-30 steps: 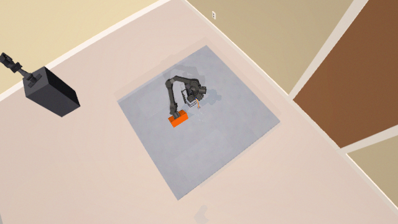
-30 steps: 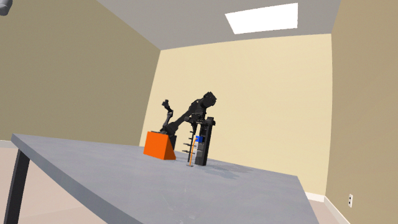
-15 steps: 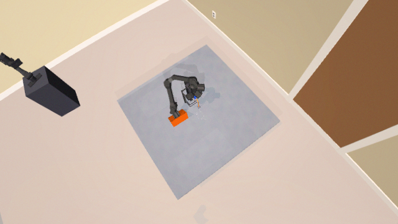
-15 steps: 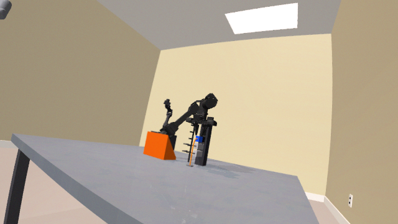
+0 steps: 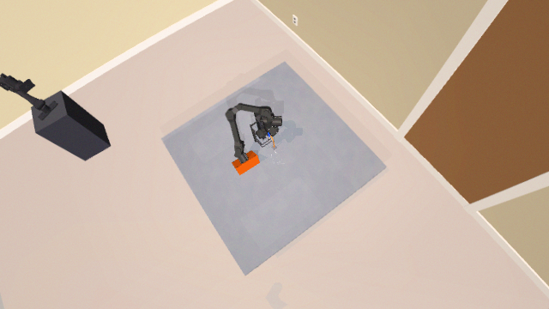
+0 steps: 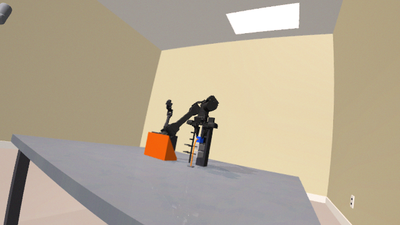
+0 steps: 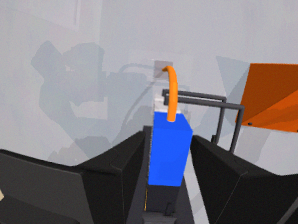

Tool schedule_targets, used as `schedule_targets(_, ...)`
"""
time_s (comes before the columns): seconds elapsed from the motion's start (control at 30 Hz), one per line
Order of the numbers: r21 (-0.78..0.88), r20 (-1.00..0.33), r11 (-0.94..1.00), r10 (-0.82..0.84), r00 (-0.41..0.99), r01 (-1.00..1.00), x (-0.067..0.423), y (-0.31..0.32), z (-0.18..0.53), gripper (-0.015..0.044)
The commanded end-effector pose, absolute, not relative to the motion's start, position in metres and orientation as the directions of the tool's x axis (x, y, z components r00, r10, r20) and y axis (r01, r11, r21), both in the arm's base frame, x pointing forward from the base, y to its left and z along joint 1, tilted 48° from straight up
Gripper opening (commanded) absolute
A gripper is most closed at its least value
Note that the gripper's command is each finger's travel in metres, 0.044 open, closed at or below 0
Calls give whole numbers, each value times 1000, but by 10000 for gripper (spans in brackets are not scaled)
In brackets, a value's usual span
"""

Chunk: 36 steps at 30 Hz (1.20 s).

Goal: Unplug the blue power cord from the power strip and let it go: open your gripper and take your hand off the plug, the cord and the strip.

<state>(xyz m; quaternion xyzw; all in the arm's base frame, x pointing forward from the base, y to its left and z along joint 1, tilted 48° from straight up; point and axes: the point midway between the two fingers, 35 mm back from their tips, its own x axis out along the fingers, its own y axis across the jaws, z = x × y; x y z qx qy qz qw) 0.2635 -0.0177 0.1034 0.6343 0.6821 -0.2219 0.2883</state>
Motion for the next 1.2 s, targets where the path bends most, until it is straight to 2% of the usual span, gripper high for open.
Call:
schedule_targets(0.0,59,-671,95,741,-31,994,262,-15,102,160)
schedule_targets(0.1,63,-675,97,737,-29,993,263,-17,103,81)
schedule_targets(0.4,63,-675,97,737,-29,993,263,-17,103,21)
schedule_targets(0.43,63,-675,97,737,-29,993,264,-18,103,0)
schedule_targets(1.17,62,-676,96,736,-29,994,269,-41,80,0)
